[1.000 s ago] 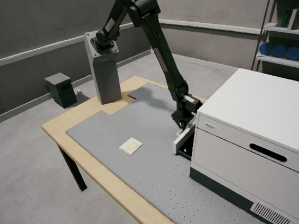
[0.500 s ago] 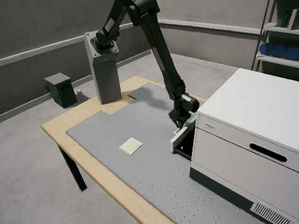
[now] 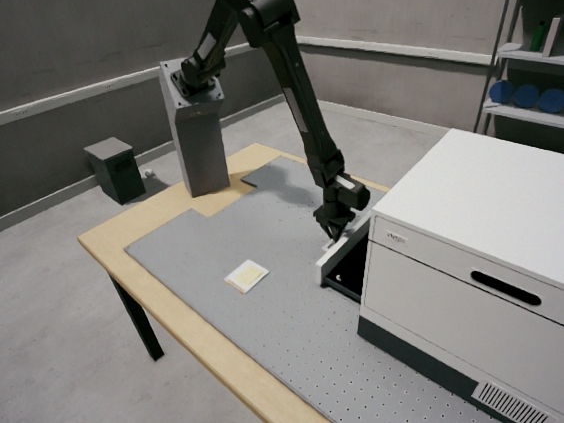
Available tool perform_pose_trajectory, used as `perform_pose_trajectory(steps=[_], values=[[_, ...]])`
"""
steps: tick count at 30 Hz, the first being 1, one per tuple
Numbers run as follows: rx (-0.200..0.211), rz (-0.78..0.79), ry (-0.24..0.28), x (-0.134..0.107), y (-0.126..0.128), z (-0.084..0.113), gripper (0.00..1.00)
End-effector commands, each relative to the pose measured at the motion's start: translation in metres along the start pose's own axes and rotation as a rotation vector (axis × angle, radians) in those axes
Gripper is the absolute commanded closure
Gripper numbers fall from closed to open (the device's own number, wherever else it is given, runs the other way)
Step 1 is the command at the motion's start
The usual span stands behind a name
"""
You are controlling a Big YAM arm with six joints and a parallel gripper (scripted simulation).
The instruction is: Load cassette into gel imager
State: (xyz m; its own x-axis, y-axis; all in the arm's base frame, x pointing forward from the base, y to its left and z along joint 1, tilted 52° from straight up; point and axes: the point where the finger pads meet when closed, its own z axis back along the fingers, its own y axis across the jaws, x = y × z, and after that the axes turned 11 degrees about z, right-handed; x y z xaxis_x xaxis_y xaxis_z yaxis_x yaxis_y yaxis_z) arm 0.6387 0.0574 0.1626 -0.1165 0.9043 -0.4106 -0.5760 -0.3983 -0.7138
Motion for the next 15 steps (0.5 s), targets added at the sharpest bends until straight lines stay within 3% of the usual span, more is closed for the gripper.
perform_pose_trajectory(steps=[1,15], values=[[0.014,-0.002,0.003,-0.0074,0.0082,0.0092,0.93],[0.021,0.002,-0.002,-0.0027,0.0113,0.0062,0.93]])
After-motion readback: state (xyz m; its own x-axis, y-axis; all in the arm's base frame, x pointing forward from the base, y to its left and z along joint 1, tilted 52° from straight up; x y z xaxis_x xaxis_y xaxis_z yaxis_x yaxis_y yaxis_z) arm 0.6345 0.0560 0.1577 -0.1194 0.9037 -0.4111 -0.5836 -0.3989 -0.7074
